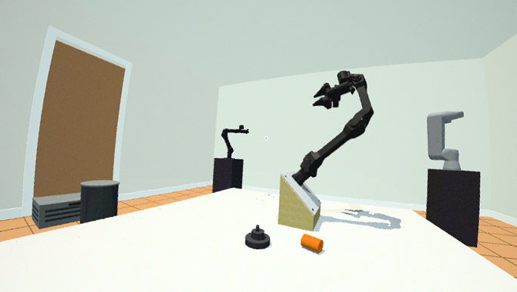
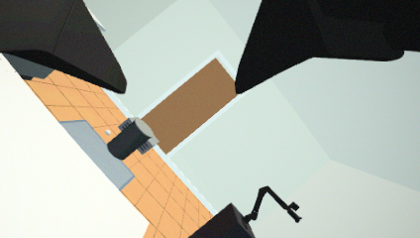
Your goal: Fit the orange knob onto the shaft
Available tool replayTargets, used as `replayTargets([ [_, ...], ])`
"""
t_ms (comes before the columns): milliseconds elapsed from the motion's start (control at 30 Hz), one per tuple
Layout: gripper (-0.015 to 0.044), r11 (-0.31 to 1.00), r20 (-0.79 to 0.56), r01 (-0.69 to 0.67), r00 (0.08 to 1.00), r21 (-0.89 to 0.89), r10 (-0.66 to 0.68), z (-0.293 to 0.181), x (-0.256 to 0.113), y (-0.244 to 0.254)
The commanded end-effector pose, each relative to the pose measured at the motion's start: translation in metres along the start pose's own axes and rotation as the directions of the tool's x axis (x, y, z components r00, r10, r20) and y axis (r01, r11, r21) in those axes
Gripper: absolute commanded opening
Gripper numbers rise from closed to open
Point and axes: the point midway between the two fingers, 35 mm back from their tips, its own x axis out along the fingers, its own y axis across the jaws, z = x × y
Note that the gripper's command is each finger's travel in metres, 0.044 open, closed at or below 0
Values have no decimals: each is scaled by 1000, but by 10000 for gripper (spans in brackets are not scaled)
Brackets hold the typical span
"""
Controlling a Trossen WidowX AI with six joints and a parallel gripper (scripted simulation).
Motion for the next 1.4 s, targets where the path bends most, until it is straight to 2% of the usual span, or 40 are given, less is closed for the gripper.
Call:
replayTargets([
  [0,426,1000,-6,4,1000,-7,-4,-3,1,-1],
  [133,440,987,-121,70,989,-146,-88,-57,25,-22],
  [367,440,897,-273,161,917,-411,-290,-150,52,-93],
  [533,440,797,-317,199,842,-570,-436,-197,60,-158],
  [733,440,642,-309,216,737,-736,-602,-234,59,-245],
  [1033,440,353,-185,203,566,-914,-804,-241,41,-385],
  [1367,440,-13,78,166,396,-986,-915,-180,15,-527],
])
